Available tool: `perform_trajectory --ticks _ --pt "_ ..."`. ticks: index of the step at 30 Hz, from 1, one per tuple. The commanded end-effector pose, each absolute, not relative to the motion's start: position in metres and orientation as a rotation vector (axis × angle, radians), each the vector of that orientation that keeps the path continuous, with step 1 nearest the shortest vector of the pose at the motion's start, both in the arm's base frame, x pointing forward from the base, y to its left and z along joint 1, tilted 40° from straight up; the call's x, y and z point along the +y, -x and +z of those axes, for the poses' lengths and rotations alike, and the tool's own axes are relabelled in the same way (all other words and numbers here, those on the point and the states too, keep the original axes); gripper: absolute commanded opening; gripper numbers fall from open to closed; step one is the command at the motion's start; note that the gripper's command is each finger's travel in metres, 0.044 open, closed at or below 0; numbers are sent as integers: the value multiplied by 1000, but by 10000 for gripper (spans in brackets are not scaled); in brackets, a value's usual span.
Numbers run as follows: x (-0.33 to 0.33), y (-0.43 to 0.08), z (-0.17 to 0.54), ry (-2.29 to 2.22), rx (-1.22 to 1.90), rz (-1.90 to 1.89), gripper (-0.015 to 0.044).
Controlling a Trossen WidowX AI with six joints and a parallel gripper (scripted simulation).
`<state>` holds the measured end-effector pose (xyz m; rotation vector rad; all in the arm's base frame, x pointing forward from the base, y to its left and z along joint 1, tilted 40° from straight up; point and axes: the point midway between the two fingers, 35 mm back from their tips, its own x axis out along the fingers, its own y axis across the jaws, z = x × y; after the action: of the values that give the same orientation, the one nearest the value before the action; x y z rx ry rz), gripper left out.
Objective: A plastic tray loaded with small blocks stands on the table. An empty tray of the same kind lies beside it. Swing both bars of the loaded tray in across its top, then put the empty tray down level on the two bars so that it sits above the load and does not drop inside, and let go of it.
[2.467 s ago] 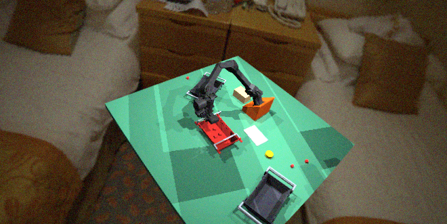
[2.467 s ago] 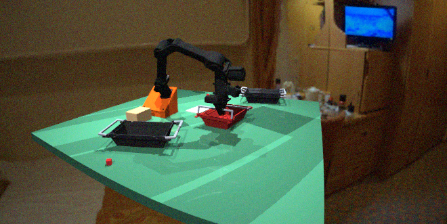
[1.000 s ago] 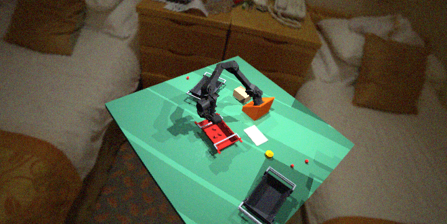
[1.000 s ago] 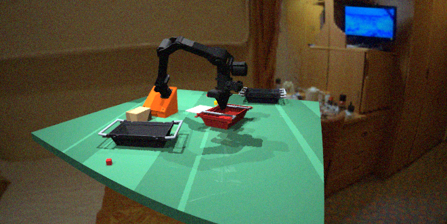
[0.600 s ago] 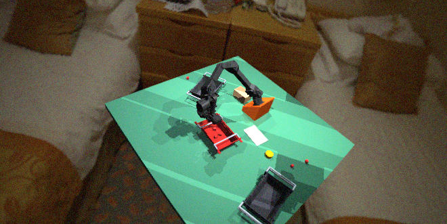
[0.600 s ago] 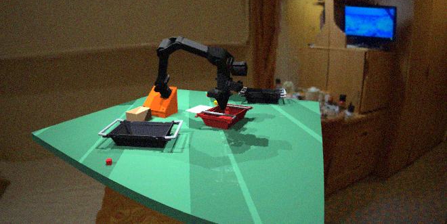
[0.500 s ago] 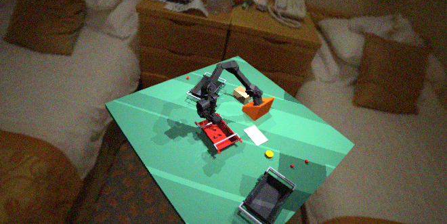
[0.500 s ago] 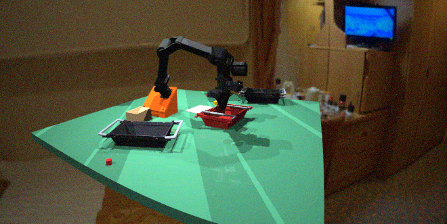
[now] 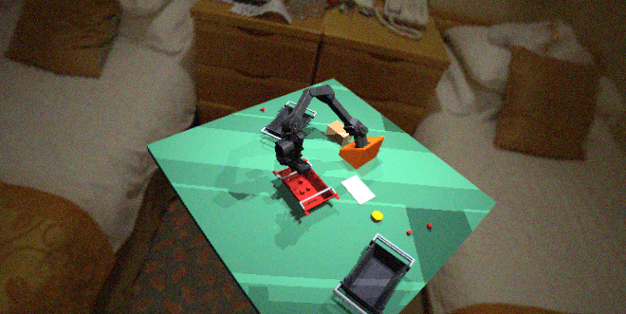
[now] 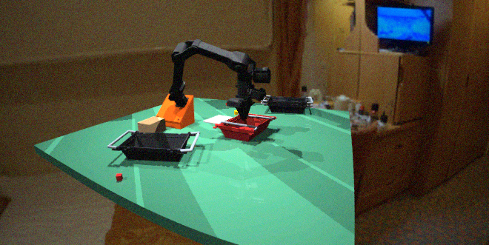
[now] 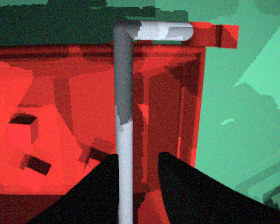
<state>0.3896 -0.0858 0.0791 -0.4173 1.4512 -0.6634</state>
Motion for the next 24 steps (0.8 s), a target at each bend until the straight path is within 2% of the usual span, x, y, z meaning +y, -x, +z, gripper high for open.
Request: perform_trajectory --ticks 1,4,5,24 --pt "-86 -390 79 417 1451 -663 88" --pt "-86 -390 79 417 1451 -663 9" --pt "-86 -390 79 417 1451 -663 0" --pt "-86 -390 79 417 1451 -663 0"
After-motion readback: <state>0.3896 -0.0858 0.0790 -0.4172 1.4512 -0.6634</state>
